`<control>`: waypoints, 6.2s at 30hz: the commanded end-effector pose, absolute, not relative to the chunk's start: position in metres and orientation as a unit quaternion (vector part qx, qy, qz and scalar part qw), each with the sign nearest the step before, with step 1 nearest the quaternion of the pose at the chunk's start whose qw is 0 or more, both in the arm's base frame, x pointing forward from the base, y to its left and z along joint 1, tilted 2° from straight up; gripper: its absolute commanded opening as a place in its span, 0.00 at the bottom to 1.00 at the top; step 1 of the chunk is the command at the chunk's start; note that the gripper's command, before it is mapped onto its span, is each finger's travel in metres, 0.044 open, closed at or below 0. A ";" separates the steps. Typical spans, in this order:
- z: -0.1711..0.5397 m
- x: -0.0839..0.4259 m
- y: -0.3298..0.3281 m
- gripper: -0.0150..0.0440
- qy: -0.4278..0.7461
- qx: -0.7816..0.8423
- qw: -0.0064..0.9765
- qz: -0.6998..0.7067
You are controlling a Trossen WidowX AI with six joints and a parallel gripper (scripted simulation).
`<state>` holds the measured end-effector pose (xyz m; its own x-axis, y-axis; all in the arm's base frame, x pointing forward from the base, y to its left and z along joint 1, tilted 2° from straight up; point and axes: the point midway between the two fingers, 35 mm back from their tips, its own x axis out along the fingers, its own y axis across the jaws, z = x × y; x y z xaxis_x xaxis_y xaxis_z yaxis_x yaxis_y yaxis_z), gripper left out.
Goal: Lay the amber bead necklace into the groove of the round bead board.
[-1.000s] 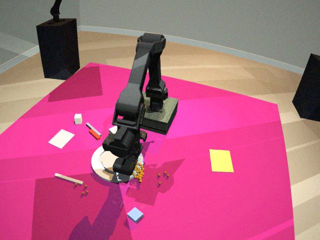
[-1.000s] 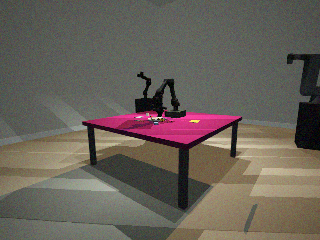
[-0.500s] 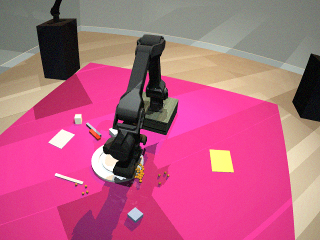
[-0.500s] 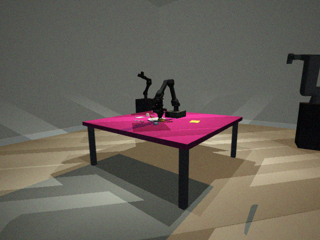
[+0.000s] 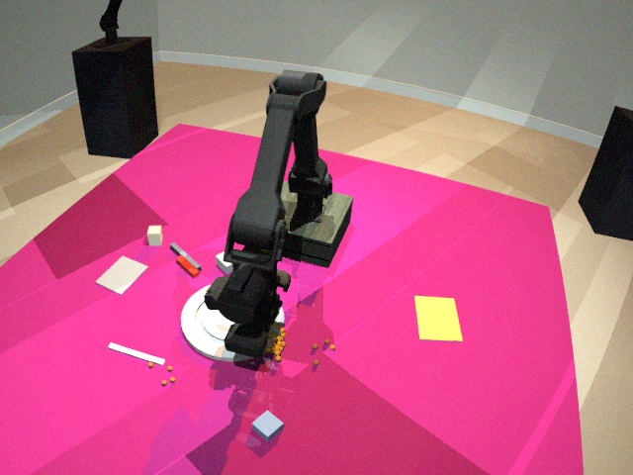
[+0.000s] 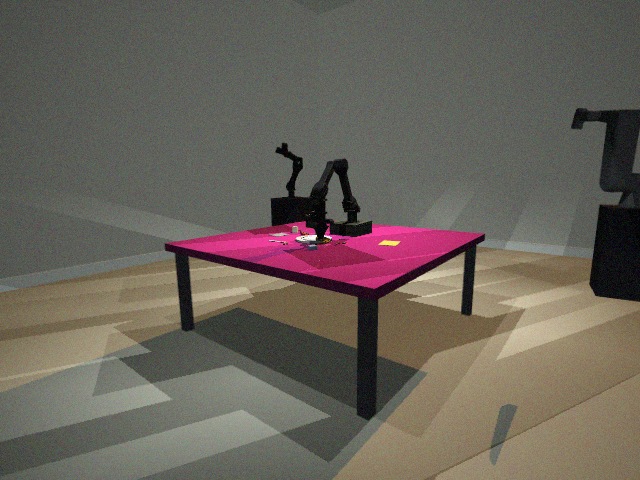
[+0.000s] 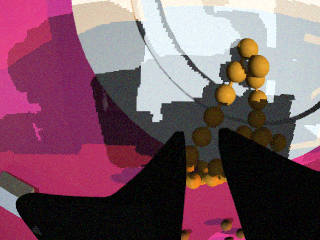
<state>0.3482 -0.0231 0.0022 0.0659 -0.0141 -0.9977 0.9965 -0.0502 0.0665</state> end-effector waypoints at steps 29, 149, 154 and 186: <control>0.007 0.348 -0.023 0.25 0.467 0.526 0.506 -0.499; 0.027 0.327 -0.002 0.46 0.522 0.463 0.564 -0.442; 0.028 0.328 -0.003 0.46 0.519 0.468 0.562 -0.442; 0.001 0.329 -0.002 0.34 0.521 0.466 0.561 -0.443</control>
<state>0.3288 -0.0022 0.0003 0.0645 -0.0103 -0.9979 0.9829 0.1737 0.0617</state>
